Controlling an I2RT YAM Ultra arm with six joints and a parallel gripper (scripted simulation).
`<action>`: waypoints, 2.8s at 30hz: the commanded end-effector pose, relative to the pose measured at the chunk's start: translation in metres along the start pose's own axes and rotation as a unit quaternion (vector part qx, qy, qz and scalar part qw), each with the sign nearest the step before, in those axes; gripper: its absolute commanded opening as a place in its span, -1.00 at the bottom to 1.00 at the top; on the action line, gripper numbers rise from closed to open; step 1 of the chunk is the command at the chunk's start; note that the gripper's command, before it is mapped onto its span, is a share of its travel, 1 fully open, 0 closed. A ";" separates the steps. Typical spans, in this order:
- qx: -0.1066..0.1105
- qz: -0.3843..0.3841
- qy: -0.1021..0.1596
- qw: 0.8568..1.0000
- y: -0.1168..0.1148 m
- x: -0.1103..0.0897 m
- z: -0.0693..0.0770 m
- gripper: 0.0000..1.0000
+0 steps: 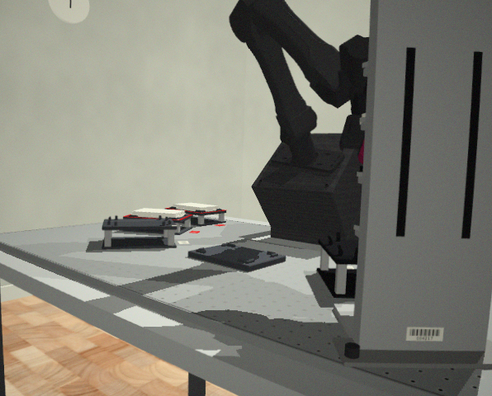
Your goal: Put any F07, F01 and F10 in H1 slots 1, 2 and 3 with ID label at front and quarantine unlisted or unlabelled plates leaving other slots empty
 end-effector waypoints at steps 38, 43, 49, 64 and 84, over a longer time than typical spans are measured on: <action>0.008 -0.014 -0.021 1.000 -0.002 -0.008 0.023 -1.00; 0.008 -0.014 -0.020 1.000 -0.004 -0.014 0.029 -1.00; 0.008 -0.014 -0.020 1.000 -0.005 -0.019 0.033 -1.00; 0.007 -0.014 -0.020 1.000 -0.008 -0.034 0.048 -1.00; 0.007 -0.014 -0.020 1.000 -0.012 -0.056 0.069 -1.00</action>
Point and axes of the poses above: the point where the finger pads meet when closed, its own z axis back along the fingers, its own y axis across the jaws, x = y × z, the point moved 2 cm from there along z, back along the fingers, and after that the axes turned 13 degrees about -z, right-handed, at the moved point
